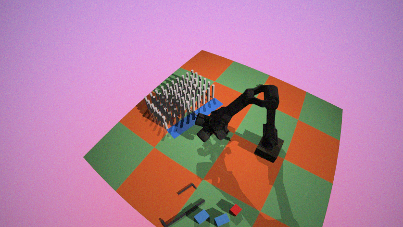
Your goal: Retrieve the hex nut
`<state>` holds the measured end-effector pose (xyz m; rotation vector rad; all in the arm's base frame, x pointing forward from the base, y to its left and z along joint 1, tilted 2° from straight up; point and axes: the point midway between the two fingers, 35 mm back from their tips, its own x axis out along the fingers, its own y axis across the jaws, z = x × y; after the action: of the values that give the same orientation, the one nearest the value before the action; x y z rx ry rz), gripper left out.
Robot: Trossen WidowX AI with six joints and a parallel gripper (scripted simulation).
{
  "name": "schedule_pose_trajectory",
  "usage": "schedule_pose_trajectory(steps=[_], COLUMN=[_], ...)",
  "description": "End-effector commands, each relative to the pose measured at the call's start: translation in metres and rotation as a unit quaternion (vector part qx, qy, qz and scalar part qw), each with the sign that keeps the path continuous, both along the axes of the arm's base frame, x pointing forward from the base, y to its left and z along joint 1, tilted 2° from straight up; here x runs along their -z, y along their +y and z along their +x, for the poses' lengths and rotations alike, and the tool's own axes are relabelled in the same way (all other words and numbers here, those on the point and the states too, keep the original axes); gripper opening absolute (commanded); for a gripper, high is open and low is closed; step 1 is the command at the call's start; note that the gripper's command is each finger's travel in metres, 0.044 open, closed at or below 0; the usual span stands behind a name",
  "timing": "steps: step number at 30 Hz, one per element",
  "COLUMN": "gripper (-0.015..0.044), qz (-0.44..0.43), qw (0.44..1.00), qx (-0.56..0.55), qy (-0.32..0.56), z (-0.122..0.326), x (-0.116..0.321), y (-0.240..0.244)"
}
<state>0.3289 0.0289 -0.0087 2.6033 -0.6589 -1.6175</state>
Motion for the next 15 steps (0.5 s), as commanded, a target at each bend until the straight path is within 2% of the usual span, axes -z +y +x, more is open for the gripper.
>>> schedule_pose_trajectory(steps=[1, 15], gripper=[0.0000, 0.0000], qz=[-0.002, -0.001], qw=[1.000, 1.000], qx=[0.002, 0.002], qy=[-0.001, 0.000], z=[-0.004, -0.015], x=[0.000, 0.000], y=[0.000, 0.004])
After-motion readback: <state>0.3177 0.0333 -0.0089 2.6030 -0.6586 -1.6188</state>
